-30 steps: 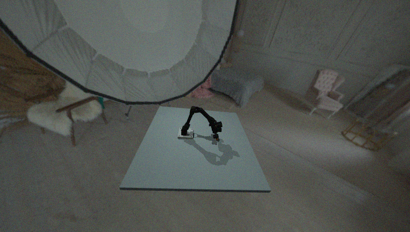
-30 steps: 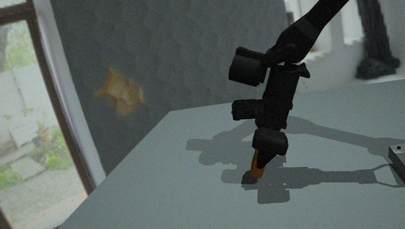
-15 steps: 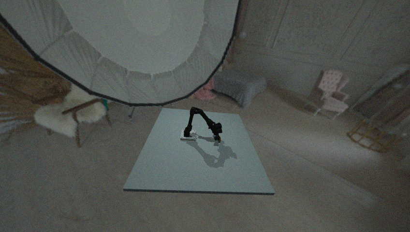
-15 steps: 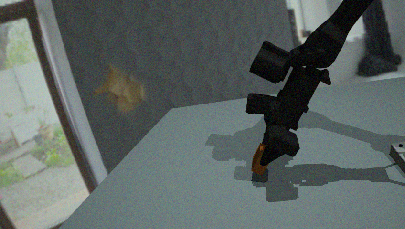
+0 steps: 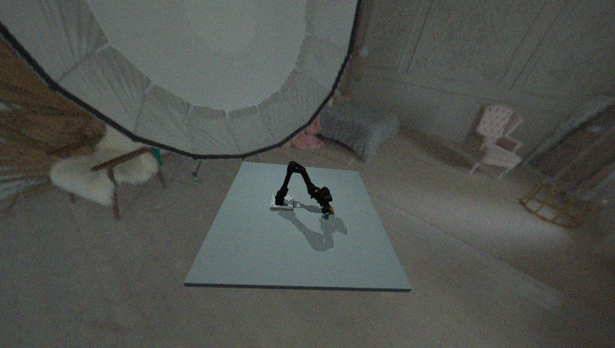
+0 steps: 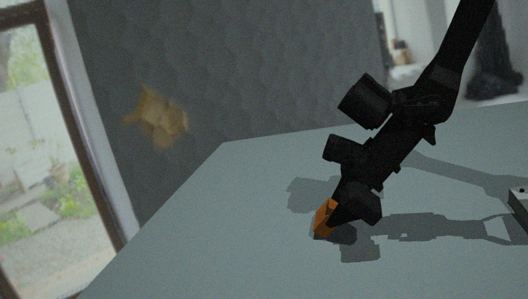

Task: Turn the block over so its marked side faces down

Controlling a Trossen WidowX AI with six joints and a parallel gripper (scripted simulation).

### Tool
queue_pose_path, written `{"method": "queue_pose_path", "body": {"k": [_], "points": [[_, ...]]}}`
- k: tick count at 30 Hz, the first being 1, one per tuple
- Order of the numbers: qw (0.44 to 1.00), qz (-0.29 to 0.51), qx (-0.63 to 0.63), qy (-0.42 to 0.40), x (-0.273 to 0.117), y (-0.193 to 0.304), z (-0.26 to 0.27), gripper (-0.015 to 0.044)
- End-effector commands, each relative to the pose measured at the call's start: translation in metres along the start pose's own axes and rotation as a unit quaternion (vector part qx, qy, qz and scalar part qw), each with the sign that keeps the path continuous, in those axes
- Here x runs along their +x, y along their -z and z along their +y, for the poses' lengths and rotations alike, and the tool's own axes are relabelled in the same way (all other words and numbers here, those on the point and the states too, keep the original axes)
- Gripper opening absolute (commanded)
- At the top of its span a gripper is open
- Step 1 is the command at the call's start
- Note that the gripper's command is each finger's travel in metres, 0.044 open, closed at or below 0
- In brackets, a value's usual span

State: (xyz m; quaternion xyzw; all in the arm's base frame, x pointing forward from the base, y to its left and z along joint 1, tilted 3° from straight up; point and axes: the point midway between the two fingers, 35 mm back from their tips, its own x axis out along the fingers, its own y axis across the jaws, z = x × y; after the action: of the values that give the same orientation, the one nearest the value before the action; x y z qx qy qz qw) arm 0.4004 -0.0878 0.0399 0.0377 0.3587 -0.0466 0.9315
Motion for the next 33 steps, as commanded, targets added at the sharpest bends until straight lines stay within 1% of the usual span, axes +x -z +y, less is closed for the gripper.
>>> {"method": "queue_pose_path", "body": {"k": [1,12,24,33], "points": [[1.000,-0.021,0.003,-0.002,0.006,0.008,0.000,0.0000],[0.995,-0.100,0.003,-0.002,0.011,0.017,0.001,0.0000],[0.983,-0.184,0.002,-0.004,-0.002,0.026,0.004,0.0000],[0.978,-0.207,0.002,-0.004,-0.008,0.025,0.004,0.0000]]}}
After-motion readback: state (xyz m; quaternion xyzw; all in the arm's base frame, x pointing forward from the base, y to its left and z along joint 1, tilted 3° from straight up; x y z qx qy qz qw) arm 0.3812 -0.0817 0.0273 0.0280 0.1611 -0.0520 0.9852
